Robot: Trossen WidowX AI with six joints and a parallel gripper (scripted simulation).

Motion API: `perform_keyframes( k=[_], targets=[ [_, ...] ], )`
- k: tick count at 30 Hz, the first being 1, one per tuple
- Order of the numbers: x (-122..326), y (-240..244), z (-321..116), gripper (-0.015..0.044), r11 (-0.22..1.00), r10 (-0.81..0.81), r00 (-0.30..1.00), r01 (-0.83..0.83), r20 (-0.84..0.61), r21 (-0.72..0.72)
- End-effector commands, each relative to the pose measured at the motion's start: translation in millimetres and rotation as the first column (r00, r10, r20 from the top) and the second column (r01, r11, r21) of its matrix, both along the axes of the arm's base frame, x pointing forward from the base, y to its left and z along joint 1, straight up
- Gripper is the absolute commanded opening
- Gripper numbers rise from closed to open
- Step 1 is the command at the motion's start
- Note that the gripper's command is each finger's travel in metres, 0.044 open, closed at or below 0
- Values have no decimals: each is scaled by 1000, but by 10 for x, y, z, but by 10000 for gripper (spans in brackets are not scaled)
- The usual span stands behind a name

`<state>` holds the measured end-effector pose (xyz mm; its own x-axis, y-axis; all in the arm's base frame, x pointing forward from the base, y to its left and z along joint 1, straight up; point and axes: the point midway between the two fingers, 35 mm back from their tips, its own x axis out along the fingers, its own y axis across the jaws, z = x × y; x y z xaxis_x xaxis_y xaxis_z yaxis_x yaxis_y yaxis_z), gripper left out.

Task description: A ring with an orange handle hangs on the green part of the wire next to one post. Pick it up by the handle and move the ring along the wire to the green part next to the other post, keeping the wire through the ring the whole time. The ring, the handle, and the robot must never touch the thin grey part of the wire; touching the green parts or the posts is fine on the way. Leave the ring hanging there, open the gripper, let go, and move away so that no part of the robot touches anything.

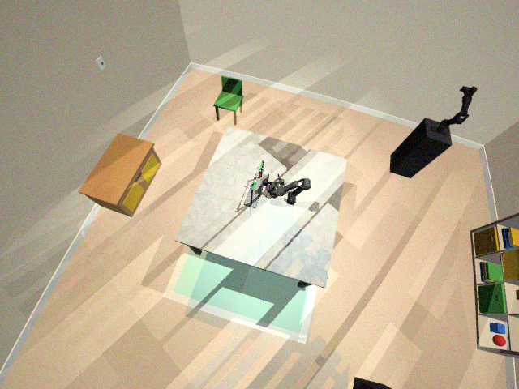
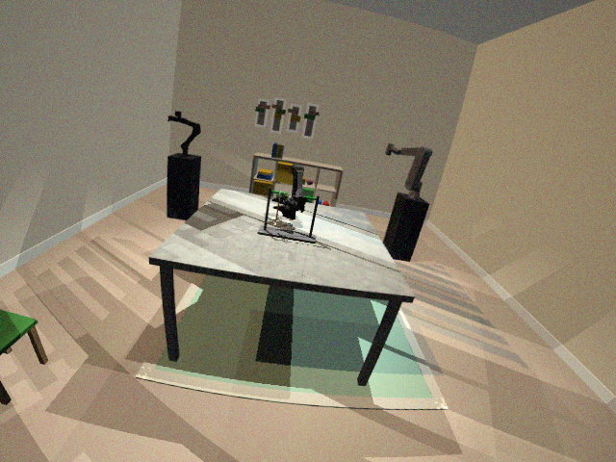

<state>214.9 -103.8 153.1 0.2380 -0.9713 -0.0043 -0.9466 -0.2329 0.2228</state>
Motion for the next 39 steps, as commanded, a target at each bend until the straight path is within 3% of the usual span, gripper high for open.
perform_keyframes(
  k=[1,9,17,26,32,39],
  targets=[
    [6,2,-1,374,1000,4,1000,-4,5,3],
    [156,-54,-98,164,983,84,971,-118,223,144],
    [275,-215,-304,160,878,34,824,-295,565,378],
    [339,-278,-492,160,649,-244,561,-512,792,563],
    [341,-248,-581,160,427,-536,357,-667,765,610],
    [294,-144,-622,160,161,-840,183,-815,510,557]
  ],
)
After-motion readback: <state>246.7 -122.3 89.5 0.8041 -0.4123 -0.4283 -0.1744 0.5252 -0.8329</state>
